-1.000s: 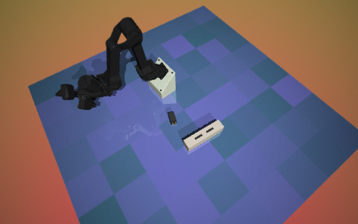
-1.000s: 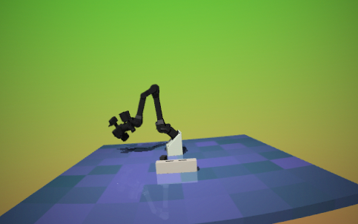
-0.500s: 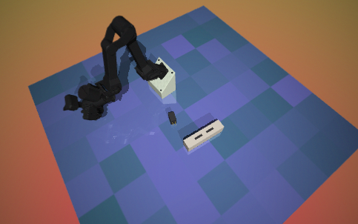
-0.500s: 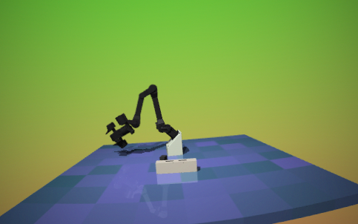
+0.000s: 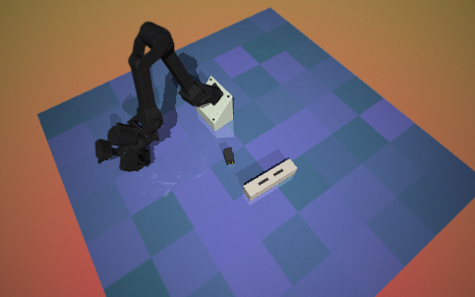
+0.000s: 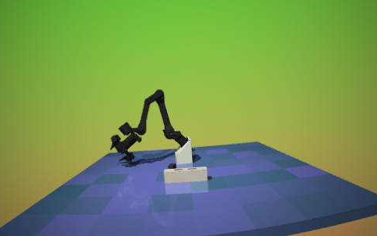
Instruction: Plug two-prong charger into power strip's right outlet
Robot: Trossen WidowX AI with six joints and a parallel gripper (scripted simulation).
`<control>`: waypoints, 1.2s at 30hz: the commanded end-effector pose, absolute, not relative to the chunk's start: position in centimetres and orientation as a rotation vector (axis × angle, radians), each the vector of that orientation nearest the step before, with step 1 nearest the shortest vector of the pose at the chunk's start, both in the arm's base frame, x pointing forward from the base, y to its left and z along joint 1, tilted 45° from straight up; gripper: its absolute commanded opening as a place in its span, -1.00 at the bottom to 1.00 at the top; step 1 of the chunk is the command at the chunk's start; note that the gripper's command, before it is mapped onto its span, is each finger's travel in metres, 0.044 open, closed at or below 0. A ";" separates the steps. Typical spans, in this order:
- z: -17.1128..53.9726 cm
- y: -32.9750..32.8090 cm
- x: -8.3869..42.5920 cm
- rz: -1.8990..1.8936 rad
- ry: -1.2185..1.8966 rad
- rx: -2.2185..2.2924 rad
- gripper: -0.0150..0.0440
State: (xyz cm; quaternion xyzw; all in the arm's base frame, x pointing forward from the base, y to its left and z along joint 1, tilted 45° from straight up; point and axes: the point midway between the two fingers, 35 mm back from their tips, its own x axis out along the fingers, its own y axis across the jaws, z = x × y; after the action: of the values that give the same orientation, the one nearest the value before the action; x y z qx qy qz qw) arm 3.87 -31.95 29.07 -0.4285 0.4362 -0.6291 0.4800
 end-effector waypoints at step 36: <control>24.0 -29.3 19.1 -1.075 0.769 -0.793 1.00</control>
State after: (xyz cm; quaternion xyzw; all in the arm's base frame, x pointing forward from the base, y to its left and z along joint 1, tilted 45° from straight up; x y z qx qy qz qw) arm 17.88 -29.80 24.72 -0.3733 0.3511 -0.5006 0.6978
